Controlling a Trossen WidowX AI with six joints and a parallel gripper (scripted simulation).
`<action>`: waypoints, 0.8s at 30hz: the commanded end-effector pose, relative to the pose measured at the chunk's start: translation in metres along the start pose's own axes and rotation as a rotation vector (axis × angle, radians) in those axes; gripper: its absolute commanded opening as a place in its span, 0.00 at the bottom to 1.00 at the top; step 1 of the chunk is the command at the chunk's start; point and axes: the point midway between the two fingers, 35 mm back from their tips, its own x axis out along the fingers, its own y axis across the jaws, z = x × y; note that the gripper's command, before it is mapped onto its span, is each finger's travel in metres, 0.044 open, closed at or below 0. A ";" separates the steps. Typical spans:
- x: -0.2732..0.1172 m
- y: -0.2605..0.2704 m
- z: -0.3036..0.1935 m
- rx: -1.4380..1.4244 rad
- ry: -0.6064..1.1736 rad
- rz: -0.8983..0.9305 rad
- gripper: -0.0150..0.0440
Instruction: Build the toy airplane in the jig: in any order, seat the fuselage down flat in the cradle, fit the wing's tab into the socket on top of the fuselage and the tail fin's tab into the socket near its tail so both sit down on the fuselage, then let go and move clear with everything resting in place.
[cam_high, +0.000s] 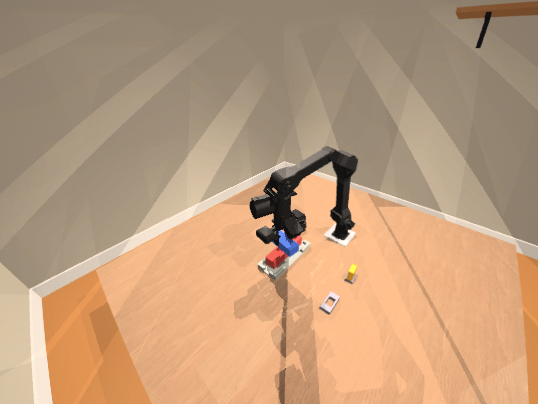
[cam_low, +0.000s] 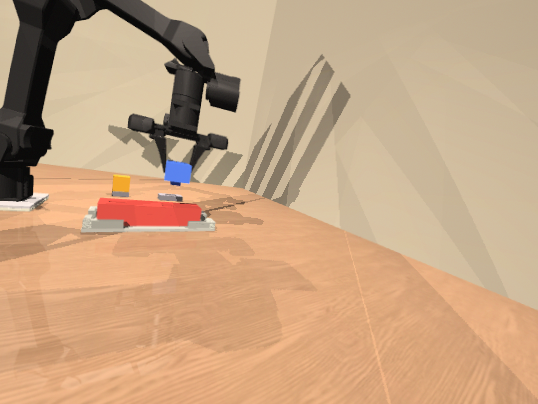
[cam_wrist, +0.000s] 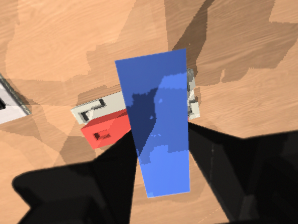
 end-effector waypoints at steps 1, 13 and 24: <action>0.004 0.006 -0.012 -0.089 -0.003 0.000 0.25; 0.006 0.010 -0.021 -0.158 -0.003 0.000 0.57; 0.006 0.010 -0.021 -0.158 -0.003 0.000 0.58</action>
